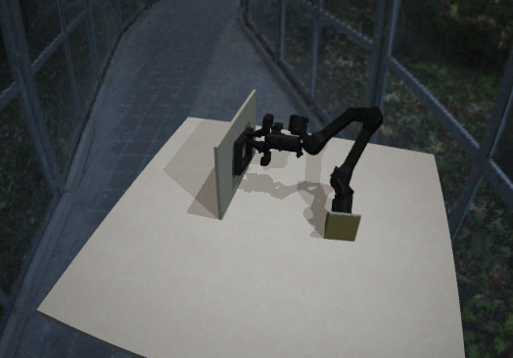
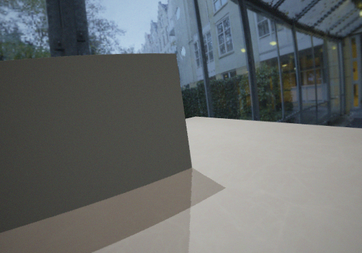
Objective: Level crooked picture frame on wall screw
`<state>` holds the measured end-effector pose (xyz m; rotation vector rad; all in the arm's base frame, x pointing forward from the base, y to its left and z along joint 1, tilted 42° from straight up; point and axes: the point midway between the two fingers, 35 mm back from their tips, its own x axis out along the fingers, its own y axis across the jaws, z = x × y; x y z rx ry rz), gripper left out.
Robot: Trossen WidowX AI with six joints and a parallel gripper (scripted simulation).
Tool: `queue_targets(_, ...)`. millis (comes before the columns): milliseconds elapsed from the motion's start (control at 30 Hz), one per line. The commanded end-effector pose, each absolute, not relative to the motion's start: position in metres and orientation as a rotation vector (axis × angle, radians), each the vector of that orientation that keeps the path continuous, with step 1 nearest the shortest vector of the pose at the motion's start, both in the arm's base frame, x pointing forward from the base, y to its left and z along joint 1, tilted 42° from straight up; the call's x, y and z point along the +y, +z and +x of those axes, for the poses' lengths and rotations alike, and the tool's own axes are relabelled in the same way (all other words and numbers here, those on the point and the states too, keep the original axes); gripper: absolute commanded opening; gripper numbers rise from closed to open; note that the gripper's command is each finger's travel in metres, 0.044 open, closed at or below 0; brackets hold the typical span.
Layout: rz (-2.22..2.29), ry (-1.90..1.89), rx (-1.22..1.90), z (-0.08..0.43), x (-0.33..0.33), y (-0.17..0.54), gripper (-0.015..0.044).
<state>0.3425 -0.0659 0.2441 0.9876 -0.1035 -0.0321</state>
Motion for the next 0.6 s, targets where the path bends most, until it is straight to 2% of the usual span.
queue_targets(0,0.983,-0.028,-0.107,0.3427,-0.0642,0.2469,0.0)
queue_targets(567,0.983,-0.028,-0.107,0.3426,-0.0611,0.2516,0.0)
